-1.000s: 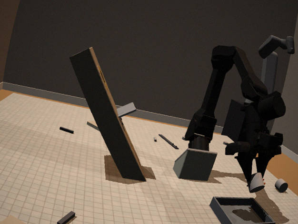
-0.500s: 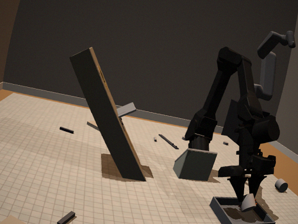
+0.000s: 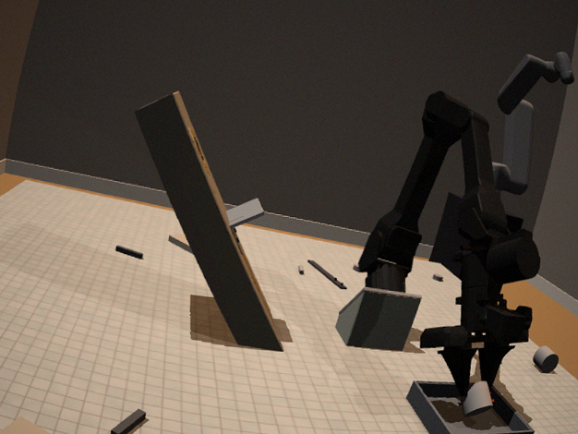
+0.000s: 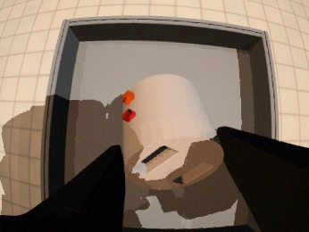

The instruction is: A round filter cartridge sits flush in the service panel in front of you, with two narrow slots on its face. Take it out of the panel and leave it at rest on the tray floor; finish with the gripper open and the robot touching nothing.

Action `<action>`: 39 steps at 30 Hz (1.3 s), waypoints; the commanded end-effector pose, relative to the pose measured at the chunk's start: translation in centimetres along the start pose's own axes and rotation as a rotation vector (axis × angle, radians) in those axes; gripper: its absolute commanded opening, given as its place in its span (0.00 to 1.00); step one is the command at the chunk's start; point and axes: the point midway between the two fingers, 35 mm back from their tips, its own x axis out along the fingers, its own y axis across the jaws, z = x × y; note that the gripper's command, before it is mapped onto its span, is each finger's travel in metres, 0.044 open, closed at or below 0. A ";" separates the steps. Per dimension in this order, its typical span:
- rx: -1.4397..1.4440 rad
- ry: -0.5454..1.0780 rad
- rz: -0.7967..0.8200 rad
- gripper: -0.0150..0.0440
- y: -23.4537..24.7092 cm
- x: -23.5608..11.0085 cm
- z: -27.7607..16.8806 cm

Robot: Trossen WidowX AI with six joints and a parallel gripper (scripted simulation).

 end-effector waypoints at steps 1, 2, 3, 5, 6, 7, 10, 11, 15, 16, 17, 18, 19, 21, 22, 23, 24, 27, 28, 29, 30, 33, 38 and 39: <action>0.000 0.000 0.000 0.83 0.0 0.0 0.0; 0.000 0.000 0.000 0.88 0.0 0.0 0.0; 0.000 0.000 0.000 0.92 0.0 0.0 0.0; 0.000 0.000 0.000 1.00 0.0 0.0 0.0; 0.000 0.000 0.000 1.00 0.0 0.0 0.0; 0.000 0.000 0.000 1.00 0.0 0.0 0.0; 0.000 0.000 0.000 1.00 0.0 -0.2 0.2; 0.000 0.000 0.000 1.00 0.0 -0.9 0.7; 0.000 -0.001 -0.001 1.00 0.0 -5.9 3.4; 0.000 -0.001 -0.001 1.00 0.0 -6.2 3.5; 0.000 -0.001 -0.001 1.00 0.0 -6.2 3.5; 0.000 -0.001 -0.001 1.00 0.0 -6.2 3.5; 0.000 -0.001 -0.001 1.00 0.0 -6.2 3.5; 0.003 -0.018 0.004 1.00 0.1 -5.0 3.3; 0.003 -0.018 0.004 1.00 0.1 -5.0 3.3; 0.003 -0.018 0.004 1.00 0.1 -5.0 3.3; 0.003 -0.018 0.004 1.00 0.1 -5.0 3.3; 0.003 -0.018 0.004 1.00 0.1 -5.0 3.3; 0.003 -0.018 0.004 1.00 0.1 -5.0 3.3; 0.003 -0.018 0.004 1.00 0.1 -5.0 3.3; 0.003 -0.018 0.004 1.00 0.1 -5.0 3.3; 0.003 -0.018 0.004 1.00 0.1 -5.0 3.3; 0.003 -0.018 0.004 1.00 0.1 -5.0 3.3; 0.003 -0.018 0.004 1.00 0.1 -5.0 3.3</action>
